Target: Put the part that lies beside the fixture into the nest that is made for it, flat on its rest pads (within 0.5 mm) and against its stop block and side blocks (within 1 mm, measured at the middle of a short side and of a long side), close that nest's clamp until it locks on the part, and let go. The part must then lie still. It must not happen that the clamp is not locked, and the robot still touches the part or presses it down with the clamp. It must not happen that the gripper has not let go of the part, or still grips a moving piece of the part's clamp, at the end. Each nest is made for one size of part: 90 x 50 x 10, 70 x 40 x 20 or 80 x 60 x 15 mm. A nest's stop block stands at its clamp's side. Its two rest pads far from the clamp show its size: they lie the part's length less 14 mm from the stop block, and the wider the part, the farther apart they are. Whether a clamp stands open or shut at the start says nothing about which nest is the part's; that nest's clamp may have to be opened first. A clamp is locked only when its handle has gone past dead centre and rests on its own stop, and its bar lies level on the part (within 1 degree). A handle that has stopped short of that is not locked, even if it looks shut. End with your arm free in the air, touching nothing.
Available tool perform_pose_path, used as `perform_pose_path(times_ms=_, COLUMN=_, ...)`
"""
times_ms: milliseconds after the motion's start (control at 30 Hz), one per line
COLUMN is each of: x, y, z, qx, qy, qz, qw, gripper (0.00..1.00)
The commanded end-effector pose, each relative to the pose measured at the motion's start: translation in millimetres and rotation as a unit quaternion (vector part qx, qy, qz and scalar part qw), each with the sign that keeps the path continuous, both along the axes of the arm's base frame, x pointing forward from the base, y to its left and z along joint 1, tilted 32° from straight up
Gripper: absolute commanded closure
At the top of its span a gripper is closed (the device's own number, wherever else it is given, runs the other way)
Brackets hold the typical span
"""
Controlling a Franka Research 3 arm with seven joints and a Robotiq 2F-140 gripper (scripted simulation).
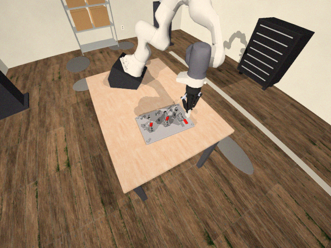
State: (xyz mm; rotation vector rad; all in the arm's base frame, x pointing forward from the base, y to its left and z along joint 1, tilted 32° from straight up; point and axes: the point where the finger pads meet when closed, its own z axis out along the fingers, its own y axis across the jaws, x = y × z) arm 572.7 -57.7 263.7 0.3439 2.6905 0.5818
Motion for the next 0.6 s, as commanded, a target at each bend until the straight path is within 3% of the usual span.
perform_pose_path(times_ms=0, x=-7.8, y=-0.5, z=6.7, qx=0.005, qy=0.007, qz=0.004, qw=1.0, gripper=1.0)
perform_pose_path(times_ms=567, x=-10.4, y=-3.0, z=12.6, qx=0.005, qy=0.007, qz=0.004, qw=1.0, gripper=1.0)
